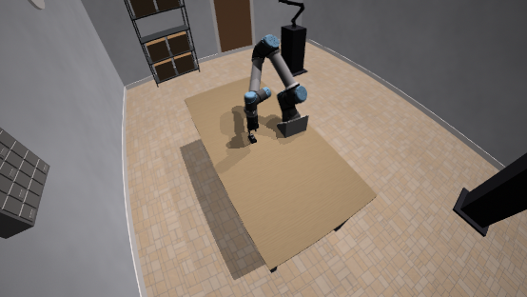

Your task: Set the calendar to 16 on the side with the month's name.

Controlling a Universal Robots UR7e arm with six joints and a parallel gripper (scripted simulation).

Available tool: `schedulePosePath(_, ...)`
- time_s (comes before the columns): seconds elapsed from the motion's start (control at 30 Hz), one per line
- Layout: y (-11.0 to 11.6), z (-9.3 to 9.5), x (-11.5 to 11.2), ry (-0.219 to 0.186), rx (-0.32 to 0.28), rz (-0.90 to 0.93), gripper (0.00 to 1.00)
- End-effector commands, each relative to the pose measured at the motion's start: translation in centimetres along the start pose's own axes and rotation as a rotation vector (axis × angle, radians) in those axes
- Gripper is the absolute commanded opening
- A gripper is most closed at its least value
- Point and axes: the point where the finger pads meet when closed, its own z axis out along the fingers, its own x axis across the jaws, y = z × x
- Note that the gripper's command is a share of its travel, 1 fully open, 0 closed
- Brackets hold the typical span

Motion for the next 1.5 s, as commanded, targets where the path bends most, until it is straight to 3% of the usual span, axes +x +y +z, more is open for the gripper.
schedulePosePath(0.0, 0.0, 0.0, 0.0, -0.001, 0.000, 0.001, 0.87)
schedulePosePath(1.07, 0.0, 0.3, 0.0, -0.001, 0.000, 0.001, 0.87)
schedulePosePath(1.47, 0.0, 1.7, 0.0, -0.001, 0.000, 0.001, 0.87)
